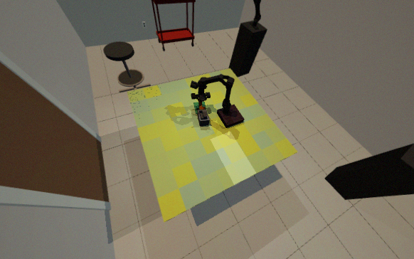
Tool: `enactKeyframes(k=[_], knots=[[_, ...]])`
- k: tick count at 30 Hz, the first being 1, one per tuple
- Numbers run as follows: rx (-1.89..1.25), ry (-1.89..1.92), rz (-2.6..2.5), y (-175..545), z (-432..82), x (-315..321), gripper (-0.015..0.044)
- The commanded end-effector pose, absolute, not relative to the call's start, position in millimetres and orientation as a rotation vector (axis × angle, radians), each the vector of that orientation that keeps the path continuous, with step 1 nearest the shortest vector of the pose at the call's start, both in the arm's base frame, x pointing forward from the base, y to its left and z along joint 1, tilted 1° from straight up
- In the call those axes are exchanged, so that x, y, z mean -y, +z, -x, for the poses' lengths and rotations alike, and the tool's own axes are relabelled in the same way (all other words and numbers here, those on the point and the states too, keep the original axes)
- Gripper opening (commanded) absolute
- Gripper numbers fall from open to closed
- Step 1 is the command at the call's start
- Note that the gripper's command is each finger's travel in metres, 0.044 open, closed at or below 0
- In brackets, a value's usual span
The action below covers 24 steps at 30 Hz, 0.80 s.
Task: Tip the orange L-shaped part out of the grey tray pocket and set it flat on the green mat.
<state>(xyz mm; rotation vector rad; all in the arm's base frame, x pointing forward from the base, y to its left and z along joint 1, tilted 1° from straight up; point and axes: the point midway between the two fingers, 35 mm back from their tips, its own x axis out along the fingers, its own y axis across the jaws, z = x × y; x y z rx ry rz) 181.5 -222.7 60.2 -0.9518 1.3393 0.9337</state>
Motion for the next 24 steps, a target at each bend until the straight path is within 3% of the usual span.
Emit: enactKeyframes(k=[1,18,24], knots=[[-1.341,0.940,0.949,56.4,-180.8,222.0,0.0000],[-1.340,0.939,0.947,56.5,-180.8,221.8,0.0000],[-1.340,0.939,0.947,56.5,-180.8,221.8,0.0158]])
